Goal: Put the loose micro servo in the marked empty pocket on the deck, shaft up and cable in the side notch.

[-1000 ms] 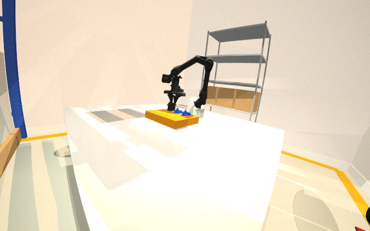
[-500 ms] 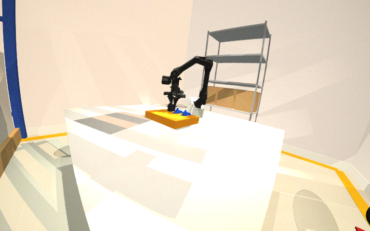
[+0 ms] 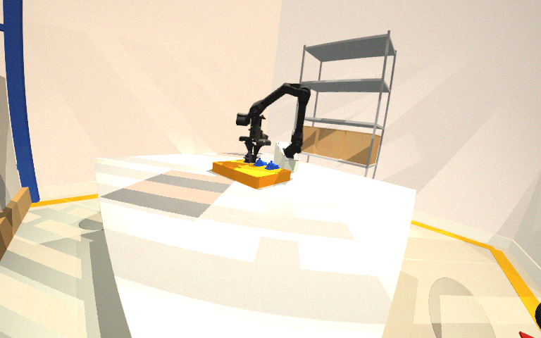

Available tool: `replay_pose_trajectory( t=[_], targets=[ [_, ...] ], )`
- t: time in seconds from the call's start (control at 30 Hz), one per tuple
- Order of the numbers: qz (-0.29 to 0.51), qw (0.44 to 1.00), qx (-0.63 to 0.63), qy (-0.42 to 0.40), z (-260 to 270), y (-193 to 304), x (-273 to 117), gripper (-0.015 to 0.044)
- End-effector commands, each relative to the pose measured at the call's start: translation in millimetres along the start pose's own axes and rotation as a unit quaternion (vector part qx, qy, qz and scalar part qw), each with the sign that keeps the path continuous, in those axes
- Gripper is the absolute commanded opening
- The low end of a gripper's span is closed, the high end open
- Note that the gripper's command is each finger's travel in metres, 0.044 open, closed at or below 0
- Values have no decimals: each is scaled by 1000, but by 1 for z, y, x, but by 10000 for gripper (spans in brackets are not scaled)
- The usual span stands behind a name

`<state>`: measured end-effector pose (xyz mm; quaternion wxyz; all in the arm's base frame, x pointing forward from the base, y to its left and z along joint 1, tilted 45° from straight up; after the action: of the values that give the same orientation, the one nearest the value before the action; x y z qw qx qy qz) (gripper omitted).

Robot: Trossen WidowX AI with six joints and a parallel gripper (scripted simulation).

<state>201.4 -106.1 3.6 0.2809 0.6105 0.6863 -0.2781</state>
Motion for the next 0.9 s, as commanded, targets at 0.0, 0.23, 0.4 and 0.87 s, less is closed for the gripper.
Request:
replay_pose_trajectory(
  t=[0.0,0.23,0.4,0.87],
  targets=[
    [2,1000,3,1,0,-1,4,0],
    [2,1000,3,1,0,-1,9,0],
    [2,1000,3,1,0,-1,13,0],
    [2,1000,3,2,0,0,25,0]
  ],
)
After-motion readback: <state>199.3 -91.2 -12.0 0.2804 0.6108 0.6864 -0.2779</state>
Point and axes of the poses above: the point midway between the two fingers, 35 mm back from their tips, its own x axis out along the fingers, its own z axis across the jaws, y = z × x, the point moved 9 cm from there along -x, back along the fingers, and after that the axes turned 9 degrees about x, right-handed, at the moved point
